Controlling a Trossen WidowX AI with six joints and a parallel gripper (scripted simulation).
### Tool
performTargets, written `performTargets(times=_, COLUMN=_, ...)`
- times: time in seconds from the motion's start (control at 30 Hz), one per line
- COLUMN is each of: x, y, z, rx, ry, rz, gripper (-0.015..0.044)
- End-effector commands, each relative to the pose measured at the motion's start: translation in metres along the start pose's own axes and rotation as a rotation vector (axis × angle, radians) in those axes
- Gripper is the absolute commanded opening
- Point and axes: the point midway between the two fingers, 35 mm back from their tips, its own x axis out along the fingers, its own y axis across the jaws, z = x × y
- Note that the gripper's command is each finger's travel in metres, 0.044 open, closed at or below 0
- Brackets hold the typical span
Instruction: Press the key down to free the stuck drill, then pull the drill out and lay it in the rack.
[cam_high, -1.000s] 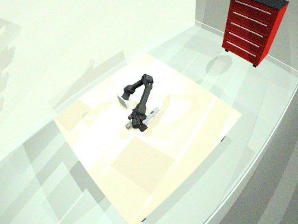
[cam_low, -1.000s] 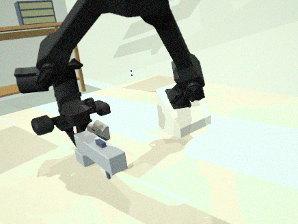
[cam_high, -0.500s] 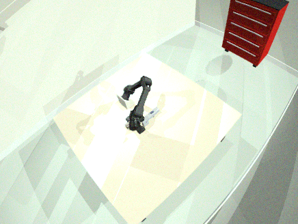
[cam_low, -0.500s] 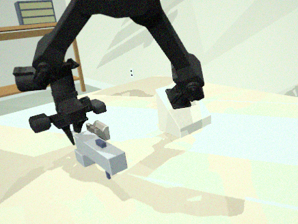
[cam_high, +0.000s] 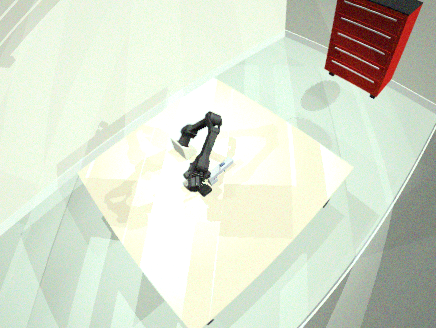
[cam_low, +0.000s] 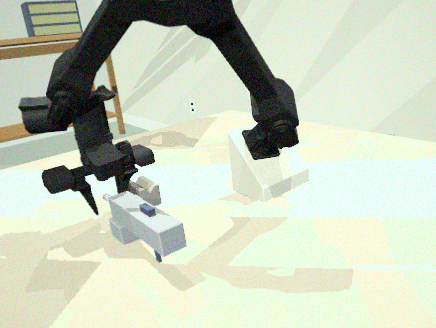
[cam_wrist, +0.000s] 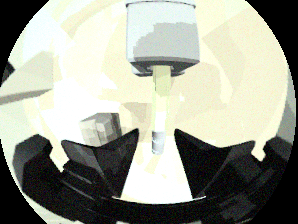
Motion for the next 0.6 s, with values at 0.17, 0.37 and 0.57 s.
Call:
performTargets(times=0.17, x=0.0016, y=0.0004, z=0.0046, rx=0.0, ry=0.002, rz=-0.002, gripper=0.044)
performTargets(times=0.37, x=0.0026, y=0.0, z=0.0071, rx=0.0, ry=0.002, rz=-0.002, gripper=0.044)
performTargets(times=0.57, x=0.0027, y=-0.001, z=0.0088, rx=0.0, ry=0.002, rz=-0.002, gripper=0.044)
